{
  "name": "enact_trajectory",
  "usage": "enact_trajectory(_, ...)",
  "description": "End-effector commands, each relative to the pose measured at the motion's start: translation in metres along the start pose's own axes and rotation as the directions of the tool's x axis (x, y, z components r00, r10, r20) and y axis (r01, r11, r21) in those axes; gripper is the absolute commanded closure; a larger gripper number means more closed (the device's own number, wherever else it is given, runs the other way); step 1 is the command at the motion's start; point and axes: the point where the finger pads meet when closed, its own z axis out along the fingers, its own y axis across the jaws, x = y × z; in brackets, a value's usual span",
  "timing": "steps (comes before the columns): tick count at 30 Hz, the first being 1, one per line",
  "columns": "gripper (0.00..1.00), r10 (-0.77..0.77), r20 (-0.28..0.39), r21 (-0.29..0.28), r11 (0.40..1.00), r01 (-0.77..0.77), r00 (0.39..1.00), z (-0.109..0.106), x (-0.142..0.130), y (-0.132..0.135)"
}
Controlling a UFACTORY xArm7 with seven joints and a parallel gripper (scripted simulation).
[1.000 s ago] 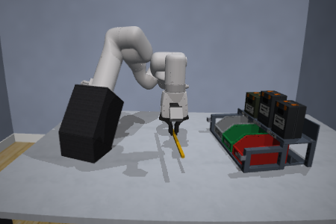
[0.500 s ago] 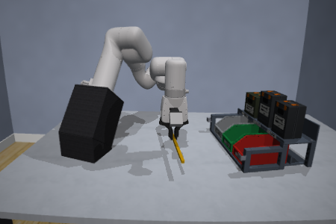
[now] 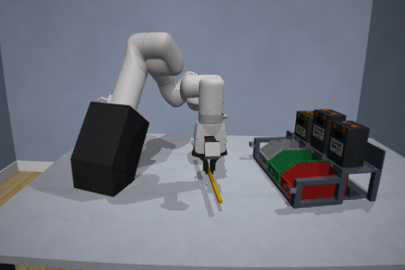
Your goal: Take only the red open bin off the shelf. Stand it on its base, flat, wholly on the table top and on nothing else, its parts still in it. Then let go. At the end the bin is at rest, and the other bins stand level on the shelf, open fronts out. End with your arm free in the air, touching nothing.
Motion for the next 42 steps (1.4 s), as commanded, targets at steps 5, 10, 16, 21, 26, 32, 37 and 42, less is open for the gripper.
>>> enact_trajectory(5,1.0,0.001,-0.003,0.003,1.0,-0.001,1.0,0.015,0.001,-0.001)
enact_trajectory(10,1.0,0.001,-0.003,0.002,1.0,-0.001,1.0,0.019,0.001,-0.001)
enact_trajectory(16,1.0,0.001,-0.003,0.002,1.0,-0.001,1.0,0.019,0.001,-0.001)
enact_trajectory(21,1.0,0.001,-0.003,0.003,1.0,-0.001,1.0,0.024,0.001,-0.001)
enact_trajectory(26,1.0,0.001,-0.003,0.002,1.0,-0.001,1.0,0.028,0.001,-0.001)
enact_trajectory(32,1.0,0.001,-0.003,0.002,1.0,-0.001,1.0,0.028,0.001,-0.001)
enact_trajectory(37,0.0,0.001,-0.003,0.003,1.0,-0.001,1.0,0.028,0.001,-0.001)
enact_trajectory(42,0.0,0.001,-0.003,0.003,1.0,-0.001,1.0,0.028,0.001,-0.001)
